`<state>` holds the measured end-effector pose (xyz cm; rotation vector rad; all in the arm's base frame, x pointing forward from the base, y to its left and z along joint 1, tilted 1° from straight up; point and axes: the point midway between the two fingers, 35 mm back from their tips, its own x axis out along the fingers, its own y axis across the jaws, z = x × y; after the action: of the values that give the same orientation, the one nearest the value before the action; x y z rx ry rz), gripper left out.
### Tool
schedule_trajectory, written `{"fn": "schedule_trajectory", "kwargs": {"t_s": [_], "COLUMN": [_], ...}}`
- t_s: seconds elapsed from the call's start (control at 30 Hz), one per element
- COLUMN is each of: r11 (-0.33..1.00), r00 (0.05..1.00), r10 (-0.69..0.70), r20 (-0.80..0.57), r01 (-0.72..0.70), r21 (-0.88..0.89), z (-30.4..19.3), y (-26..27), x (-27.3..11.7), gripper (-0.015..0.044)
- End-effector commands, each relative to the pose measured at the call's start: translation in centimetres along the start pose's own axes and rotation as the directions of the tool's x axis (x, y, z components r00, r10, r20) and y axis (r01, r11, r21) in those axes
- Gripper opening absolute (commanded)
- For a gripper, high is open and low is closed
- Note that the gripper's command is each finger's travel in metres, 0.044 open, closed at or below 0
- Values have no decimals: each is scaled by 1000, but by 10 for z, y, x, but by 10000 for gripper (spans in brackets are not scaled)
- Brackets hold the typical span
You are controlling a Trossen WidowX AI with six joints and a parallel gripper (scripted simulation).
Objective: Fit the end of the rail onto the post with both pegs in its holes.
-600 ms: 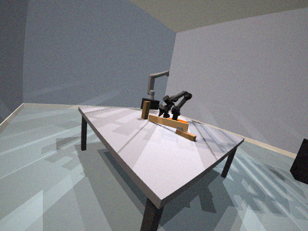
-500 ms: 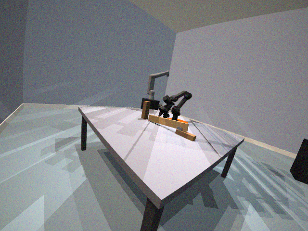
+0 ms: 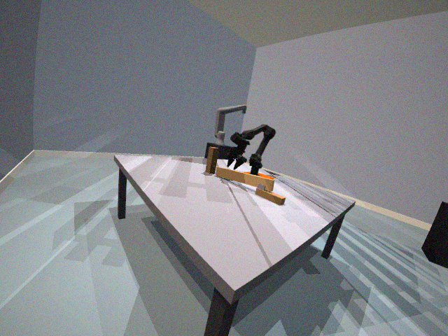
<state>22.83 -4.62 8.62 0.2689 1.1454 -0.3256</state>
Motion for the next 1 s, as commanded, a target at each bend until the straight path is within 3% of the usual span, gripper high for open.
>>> {"fn": "schedule_trajectory", "kwargs": {"t_s": [0.0, 0.13, 0.23, 0.47, 0.97], "r11": [799, 506, 232, -260, -299], "r00": [994, 982, 969, 939, 936], "r10": [-25, -33, -39, -49, -50], "r20": [-106, -184, -243, -340, -347], "r01": [-44, -143, -228, -341, -346], "r21": [-599, -851, -946, -903, -889], "z": [26, 40, 50, 65, 66], "y": [6, 12, 17, 24, 24], "x": [-3, -3, -2, 1, 2], "gripper": [440, 440, 440, 440, 440]}}
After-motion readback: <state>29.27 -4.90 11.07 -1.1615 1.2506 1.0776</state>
